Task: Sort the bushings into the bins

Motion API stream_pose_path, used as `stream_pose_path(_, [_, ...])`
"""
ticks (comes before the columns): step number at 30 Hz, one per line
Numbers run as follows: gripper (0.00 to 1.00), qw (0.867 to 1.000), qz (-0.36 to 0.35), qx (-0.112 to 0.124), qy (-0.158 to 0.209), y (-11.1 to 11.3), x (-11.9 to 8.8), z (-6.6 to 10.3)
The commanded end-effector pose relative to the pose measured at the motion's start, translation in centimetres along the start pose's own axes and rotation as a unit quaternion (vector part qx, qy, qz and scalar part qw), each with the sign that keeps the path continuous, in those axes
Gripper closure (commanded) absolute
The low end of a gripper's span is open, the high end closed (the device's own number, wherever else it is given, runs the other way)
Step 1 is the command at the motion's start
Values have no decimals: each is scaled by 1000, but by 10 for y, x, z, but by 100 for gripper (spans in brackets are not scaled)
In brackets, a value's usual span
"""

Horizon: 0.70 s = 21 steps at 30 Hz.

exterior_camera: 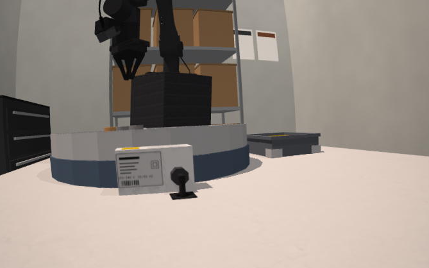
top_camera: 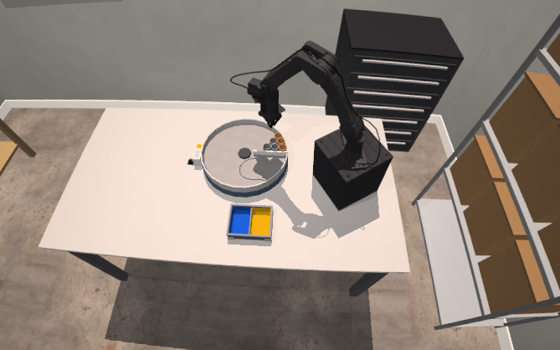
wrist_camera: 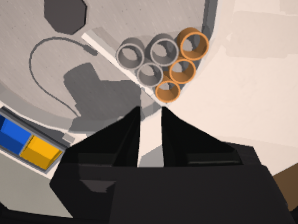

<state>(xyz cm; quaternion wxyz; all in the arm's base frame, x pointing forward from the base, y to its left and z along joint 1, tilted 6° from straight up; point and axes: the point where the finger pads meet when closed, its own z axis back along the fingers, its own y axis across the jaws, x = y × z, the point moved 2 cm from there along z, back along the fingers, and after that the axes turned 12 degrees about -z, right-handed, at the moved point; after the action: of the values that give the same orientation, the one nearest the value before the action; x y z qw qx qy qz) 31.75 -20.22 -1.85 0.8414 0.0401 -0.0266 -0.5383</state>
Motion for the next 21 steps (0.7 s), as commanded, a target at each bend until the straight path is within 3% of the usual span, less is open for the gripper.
stream_pose_path(1, [83, 1000, 6, 9, -11, 6, 6, 6])
stream_pose_path(14, [86, 1000, -7, 9, -11, 11, 7, -2])
stream_pose_path(21, [86, 996, -90, 9, -12, 21, 9, -28])
